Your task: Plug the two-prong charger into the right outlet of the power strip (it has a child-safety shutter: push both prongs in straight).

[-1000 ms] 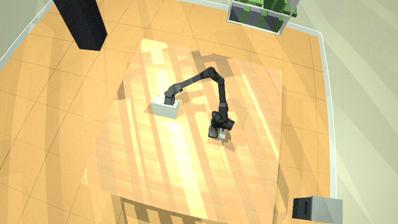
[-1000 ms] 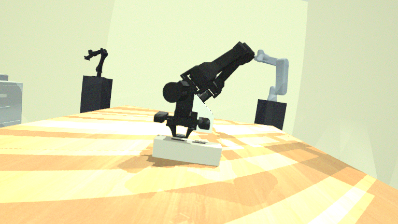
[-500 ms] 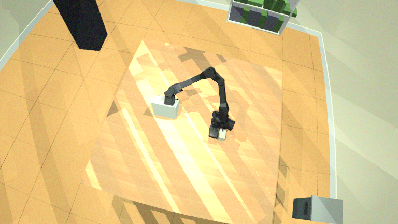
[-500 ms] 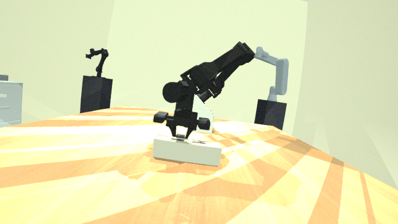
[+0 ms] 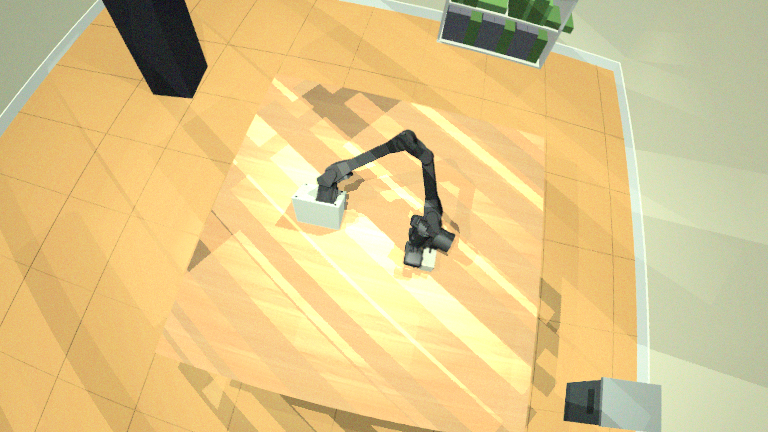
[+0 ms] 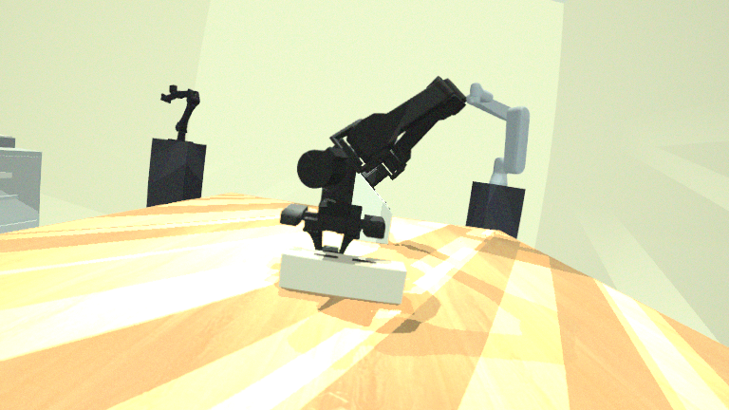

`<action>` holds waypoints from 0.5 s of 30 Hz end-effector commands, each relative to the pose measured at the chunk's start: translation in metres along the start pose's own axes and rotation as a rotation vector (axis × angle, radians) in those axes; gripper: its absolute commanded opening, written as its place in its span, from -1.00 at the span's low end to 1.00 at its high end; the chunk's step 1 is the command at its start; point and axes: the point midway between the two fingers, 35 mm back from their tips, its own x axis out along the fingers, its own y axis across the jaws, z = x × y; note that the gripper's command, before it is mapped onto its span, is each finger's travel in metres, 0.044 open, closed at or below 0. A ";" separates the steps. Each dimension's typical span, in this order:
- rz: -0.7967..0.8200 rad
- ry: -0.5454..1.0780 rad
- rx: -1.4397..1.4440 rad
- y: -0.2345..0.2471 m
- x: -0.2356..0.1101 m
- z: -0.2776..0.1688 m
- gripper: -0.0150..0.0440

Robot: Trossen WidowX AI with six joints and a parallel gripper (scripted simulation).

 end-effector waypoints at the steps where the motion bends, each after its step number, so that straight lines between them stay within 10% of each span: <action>1: 0.006 0.000 0.006 0.001 0.000 0.000 -0.49; 15: 0.006 0.000 0.006 0.001 0.000 0.002 -0.49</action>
